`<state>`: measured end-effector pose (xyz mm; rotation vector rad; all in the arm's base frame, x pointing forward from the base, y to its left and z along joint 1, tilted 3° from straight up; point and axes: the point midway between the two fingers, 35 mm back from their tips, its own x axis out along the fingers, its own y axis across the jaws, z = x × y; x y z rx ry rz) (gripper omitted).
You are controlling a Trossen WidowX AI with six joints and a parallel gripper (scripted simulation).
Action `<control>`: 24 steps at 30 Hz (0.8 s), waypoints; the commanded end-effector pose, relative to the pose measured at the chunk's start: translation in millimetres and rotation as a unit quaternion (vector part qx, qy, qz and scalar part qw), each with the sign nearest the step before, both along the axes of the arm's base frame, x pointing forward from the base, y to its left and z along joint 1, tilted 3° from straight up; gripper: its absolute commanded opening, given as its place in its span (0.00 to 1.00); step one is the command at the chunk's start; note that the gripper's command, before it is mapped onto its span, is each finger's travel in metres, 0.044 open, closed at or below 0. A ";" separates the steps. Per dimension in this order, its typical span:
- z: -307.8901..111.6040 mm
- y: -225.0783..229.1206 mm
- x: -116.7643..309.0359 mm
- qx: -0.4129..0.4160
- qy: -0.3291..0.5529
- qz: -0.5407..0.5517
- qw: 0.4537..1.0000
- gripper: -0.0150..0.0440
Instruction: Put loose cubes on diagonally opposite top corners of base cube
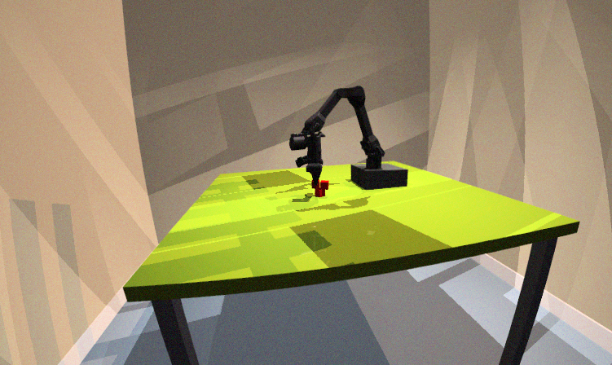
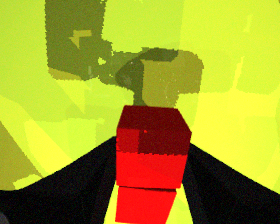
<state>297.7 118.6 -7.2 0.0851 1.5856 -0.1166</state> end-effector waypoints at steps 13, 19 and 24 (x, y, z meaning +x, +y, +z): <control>-4.3 0.3 0.0 0.002 -0.001 0.000 1.000 0.43; -4.3 0.3 0.0 0.002 -0.001 0.000 1.000 0.43; -4.3 0.3 0.0 0.002 -0.001 0.000 1.000 0.48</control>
